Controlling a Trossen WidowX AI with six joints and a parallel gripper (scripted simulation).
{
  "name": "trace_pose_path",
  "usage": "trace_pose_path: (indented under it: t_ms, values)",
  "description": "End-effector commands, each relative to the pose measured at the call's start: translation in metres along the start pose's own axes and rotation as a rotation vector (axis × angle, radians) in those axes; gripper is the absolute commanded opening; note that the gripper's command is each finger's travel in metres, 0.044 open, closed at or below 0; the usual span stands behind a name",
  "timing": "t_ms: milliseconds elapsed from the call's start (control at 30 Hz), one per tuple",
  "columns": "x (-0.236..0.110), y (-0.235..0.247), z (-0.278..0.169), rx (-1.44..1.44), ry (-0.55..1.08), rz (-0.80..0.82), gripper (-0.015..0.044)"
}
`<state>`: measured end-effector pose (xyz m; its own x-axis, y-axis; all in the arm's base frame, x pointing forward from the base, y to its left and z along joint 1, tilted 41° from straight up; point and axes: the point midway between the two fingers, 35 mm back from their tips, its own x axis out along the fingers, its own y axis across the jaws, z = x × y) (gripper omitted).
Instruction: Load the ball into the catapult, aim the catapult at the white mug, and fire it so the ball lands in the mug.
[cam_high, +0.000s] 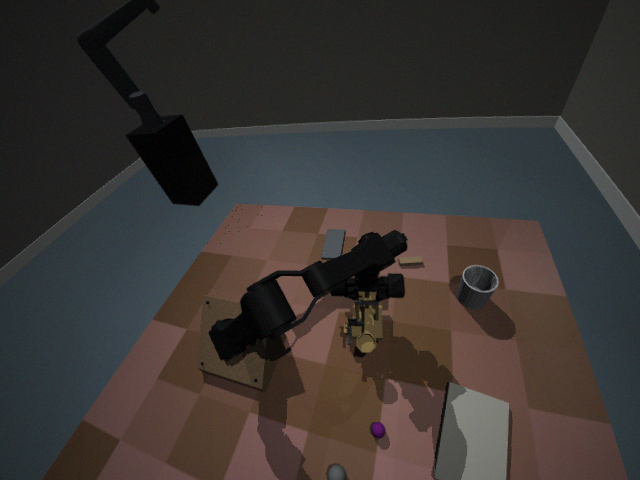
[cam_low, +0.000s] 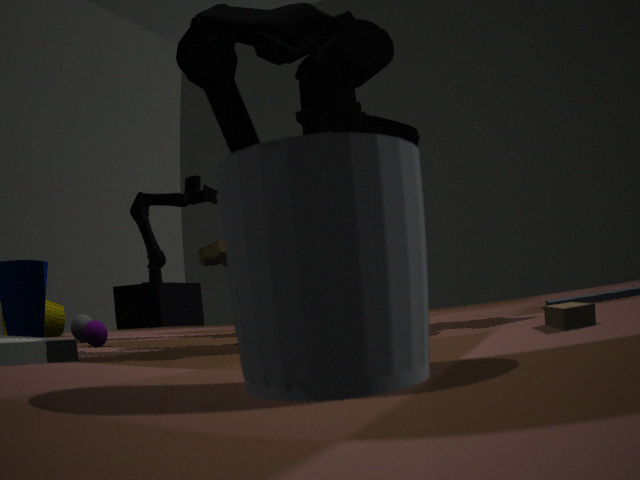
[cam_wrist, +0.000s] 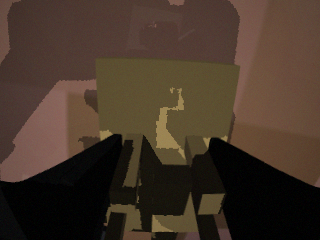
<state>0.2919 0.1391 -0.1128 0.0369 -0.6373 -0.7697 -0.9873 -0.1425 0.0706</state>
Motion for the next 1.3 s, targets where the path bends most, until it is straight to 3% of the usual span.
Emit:
trace_pose_path:
  t_ms: [0, 467, 1267]
  values:
    - [-0.002, -0.001, 0.001, 0.124, -0.003, -0.002, 0.0]
    - [0.0, -0.018, -0.002, 0.557, 0.0, -0.005, 0.0]
    - [0.027, -0.022, -0.004, 0.562, 0.001, -0.005, 0.0]
